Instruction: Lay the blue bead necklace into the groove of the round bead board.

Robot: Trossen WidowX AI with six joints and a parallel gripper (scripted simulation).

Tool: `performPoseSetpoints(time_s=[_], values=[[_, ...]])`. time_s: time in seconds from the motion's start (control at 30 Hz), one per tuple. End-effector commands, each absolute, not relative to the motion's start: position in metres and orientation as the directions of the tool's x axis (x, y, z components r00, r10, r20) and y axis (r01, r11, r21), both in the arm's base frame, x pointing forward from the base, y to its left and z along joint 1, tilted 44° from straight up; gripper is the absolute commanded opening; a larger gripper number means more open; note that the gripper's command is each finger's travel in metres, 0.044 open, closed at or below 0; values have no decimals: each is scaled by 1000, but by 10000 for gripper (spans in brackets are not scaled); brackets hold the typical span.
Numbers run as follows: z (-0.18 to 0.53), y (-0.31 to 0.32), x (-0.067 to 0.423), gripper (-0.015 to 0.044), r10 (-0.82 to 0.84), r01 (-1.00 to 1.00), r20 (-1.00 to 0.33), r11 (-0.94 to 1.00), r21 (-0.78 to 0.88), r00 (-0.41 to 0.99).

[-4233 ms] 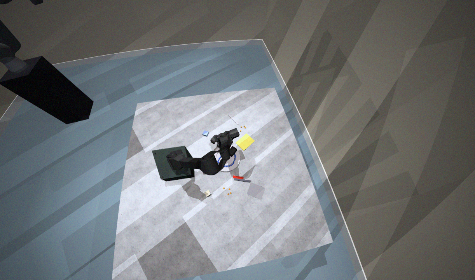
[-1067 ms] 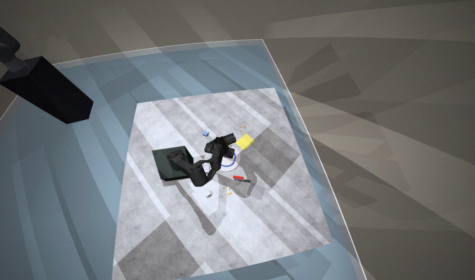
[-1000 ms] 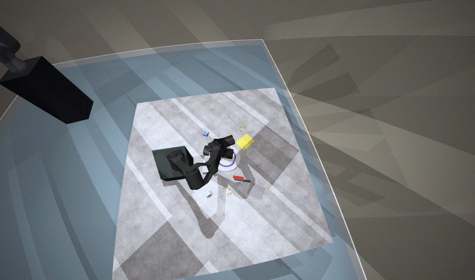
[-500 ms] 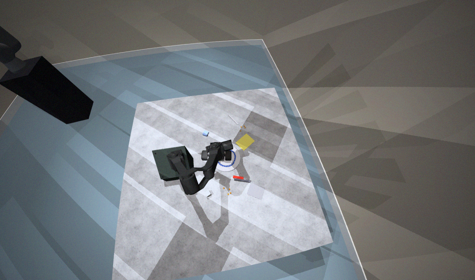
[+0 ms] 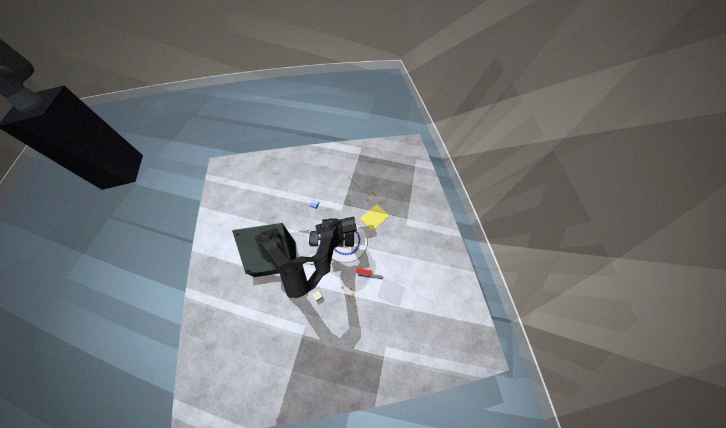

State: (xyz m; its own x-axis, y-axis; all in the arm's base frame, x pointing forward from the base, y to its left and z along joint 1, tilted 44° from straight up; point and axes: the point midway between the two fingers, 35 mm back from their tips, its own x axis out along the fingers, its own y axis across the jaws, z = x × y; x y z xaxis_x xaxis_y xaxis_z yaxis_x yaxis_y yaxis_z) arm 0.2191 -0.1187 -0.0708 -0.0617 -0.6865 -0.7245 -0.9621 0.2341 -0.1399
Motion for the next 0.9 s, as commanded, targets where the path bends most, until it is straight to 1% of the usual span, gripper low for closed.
performPoseSetpoints(time_s=[0.0, 0.27, 0.4, 0.43, 0.87], values=[[-76, -123, 215, 120, -691, -965, -719, 231, -127, -71], [-81, -128, 214, 120, -692, -965, -718, 231, -123, -74], [-79, -127, 216, 15, -688, -963, -722, 234, -132, -68], [-79, -127, 216, 0, -688, -963, -722, 234, -132, -68], [-79, -127, 216, 0, -688, -963, -722, 234, -132, -68]])
